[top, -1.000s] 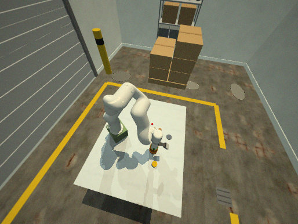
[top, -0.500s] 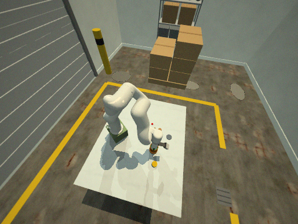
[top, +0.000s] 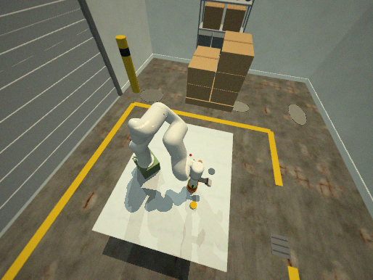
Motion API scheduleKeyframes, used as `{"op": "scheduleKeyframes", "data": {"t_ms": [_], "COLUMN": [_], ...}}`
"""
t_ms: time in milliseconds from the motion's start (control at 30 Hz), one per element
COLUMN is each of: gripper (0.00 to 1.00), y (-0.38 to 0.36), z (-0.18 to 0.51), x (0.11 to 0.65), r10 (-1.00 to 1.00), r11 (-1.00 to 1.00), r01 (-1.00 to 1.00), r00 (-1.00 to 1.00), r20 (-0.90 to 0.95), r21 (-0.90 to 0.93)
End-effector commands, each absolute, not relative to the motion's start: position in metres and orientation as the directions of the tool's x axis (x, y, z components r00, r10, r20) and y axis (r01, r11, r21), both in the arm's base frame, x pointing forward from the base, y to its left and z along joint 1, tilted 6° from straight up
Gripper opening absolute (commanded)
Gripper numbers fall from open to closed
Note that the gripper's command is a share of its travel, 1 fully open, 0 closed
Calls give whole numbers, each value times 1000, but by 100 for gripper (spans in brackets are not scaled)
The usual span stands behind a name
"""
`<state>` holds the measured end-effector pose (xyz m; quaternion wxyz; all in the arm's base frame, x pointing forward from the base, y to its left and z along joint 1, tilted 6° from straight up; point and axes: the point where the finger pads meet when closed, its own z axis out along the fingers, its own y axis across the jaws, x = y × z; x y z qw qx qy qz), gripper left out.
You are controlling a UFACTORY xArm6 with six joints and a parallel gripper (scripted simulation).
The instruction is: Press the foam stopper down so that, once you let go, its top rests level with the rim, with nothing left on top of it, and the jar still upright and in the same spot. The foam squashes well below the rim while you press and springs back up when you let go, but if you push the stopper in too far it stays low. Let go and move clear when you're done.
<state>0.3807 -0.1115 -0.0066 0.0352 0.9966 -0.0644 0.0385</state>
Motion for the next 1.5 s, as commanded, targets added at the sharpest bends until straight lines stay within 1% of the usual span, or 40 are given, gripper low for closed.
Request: {"op": "scheduleKeyframes", "data": {"t_ms": [0, 400, 633, 1467], "gripper": [0, 0, 0, 0], "y": [-111, -109, -108, -108], "z": [2, 36, 44, 43], "x": [381, 379, 378, 378], "r10": [-125, -125, -125, -125], "r11": [-989, -989, -989, -989], "r01": [-131, -131, -131, -131], "r00": [989, 989, 989, 989], "r20": [85, 85, 85, 85], "r21": [66, 65, 66, 65]}}
